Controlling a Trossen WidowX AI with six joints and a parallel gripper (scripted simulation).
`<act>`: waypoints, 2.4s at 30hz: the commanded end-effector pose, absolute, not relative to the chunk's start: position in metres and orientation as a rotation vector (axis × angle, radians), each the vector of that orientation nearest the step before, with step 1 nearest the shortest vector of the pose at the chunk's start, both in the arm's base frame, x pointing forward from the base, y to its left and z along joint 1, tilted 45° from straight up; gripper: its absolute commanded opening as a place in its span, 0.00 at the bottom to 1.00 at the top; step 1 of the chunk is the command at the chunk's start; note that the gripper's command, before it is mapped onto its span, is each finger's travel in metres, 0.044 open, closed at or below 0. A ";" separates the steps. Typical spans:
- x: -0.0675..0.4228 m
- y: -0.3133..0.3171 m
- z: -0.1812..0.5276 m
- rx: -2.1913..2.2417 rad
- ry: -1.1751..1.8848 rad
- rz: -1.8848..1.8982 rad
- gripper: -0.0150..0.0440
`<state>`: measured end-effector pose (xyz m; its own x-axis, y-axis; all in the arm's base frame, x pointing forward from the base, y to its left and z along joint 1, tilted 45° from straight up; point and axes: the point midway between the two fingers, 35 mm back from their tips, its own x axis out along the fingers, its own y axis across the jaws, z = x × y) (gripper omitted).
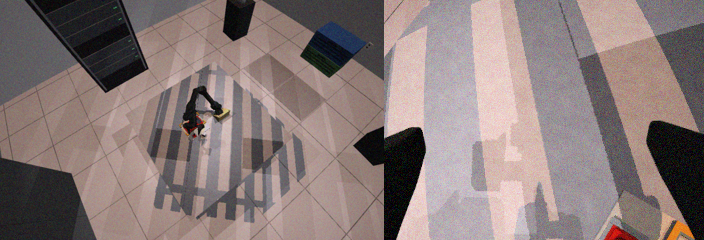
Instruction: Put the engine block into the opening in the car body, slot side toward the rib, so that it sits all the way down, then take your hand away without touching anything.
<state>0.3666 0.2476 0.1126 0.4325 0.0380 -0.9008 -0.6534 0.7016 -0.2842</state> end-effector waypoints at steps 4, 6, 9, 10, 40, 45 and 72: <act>0.342 0.230 0.073 -0.729 1.230 0.346 1.00; 0.334 0.223 0.062 -0.747 1.281 0.299 1.00; 0.322 0.213 0.049 -0.779 1.351 0.225 1.00; 0.318 0.210 0.045 -0.791 1.372 0.200 1.00; 0.269 0.124 -0.017 -1.031 1.561 -0.189 1.00; 0.269 0.121 -0.020 -1.031 1.561 -0.189 1.00; 0.274 0.092 -0.051 -1.031 1.560 -0.190 1.00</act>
<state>0.2745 0.0966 -0.0473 0.0936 -0.6846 -0.7228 -0.4937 0.5986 -0.6309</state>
